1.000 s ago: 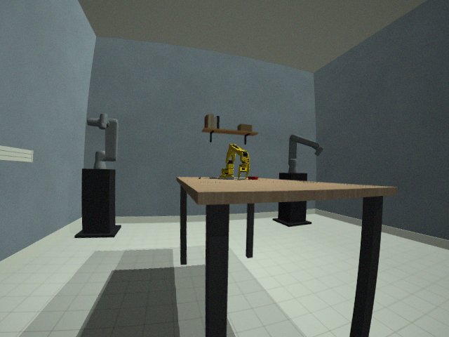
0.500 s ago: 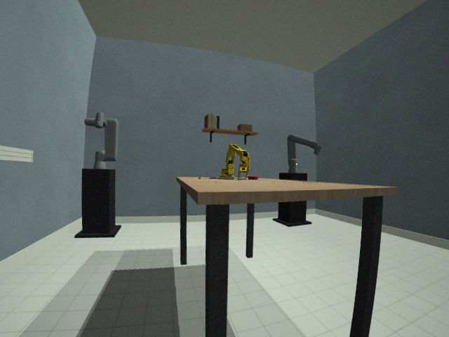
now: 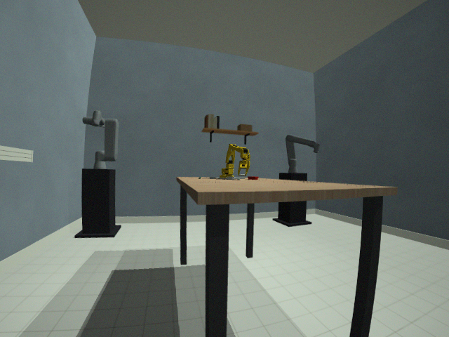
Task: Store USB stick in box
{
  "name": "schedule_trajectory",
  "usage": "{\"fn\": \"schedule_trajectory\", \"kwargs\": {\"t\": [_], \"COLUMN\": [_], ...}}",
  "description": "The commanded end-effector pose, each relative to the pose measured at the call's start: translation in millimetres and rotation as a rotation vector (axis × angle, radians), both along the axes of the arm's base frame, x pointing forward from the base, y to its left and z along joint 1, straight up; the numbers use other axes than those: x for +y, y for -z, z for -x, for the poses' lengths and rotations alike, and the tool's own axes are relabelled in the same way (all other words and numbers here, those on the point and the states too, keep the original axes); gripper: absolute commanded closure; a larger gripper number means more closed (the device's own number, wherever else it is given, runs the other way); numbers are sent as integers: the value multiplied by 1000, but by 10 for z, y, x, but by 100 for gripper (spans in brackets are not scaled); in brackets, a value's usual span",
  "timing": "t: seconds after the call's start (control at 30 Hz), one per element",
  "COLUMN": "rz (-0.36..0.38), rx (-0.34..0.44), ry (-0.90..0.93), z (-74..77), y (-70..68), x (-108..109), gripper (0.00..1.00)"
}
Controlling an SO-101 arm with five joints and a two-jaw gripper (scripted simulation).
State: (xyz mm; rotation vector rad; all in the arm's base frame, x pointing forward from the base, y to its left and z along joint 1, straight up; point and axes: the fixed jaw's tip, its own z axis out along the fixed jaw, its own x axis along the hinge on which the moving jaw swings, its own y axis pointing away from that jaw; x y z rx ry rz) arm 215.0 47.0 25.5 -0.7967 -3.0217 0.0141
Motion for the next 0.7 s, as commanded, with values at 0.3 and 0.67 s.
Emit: {"fn": "schedule_trajectory", "kwargs": {"t": [0.3, 0.67], "rz": [-6, -6], "rx": [-24, -24], "ry": [3, 3], "z": [-6, 5], "y": [-279, -337], "x": [7, 4], "gripper": [78, 78]}}
